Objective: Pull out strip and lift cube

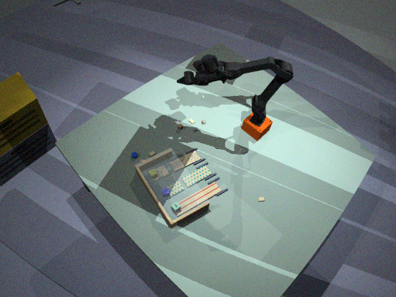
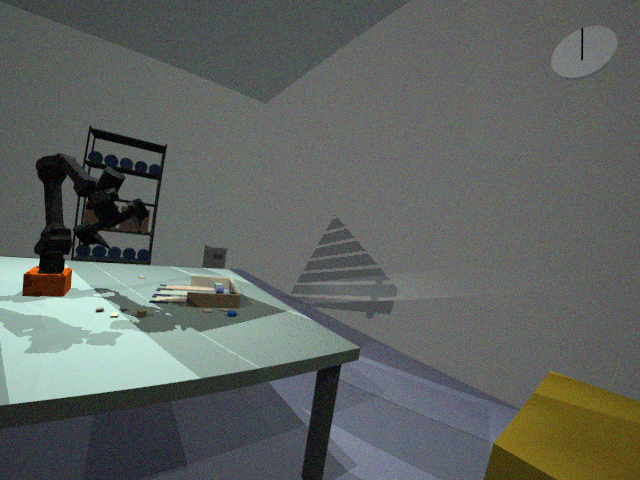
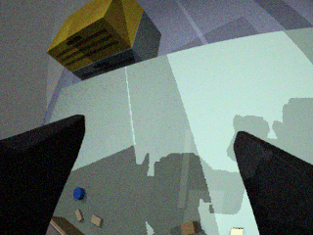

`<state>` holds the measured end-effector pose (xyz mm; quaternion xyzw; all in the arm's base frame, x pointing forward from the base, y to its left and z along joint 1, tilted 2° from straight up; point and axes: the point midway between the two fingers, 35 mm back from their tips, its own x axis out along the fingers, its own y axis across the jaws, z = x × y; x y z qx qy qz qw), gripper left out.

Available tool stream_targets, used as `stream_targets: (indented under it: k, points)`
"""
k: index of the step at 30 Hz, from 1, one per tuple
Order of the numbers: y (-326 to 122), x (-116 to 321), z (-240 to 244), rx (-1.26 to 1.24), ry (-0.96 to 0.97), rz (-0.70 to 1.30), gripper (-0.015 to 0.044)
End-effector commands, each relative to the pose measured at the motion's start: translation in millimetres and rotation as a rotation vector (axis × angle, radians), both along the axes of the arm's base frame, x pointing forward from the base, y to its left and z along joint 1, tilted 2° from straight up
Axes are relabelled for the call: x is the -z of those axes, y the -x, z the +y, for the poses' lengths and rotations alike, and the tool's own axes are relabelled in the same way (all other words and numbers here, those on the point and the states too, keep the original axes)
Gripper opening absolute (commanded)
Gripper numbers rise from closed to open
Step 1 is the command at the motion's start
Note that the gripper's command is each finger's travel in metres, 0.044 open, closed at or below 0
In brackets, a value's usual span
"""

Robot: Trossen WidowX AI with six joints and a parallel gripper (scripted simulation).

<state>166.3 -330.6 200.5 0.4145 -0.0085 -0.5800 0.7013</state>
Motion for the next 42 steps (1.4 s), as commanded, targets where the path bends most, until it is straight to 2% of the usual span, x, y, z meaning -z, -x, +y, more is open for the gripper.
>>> stream_targets:
  k: [1, 9, 17, 39, 42]
  points:
    - [-49.8, 5.5, 43.3, -0.261, 0.049, 0.120, 0.0400]
    - [-126.7, 26.4, 158.3, -0.831, 0.219, 0.362, 0.0400]
    - [-150.9, 45.9, 276.0, -1.340, 0.473, 0.530, 0.0400]
    - [-150.9, 46.3, 278.6, -1.351, 0.479, 0.533, 0.0400]
    - [-161.1, 47.3, 281.7, -1.372, 0.422, 0.556, 0.0321]
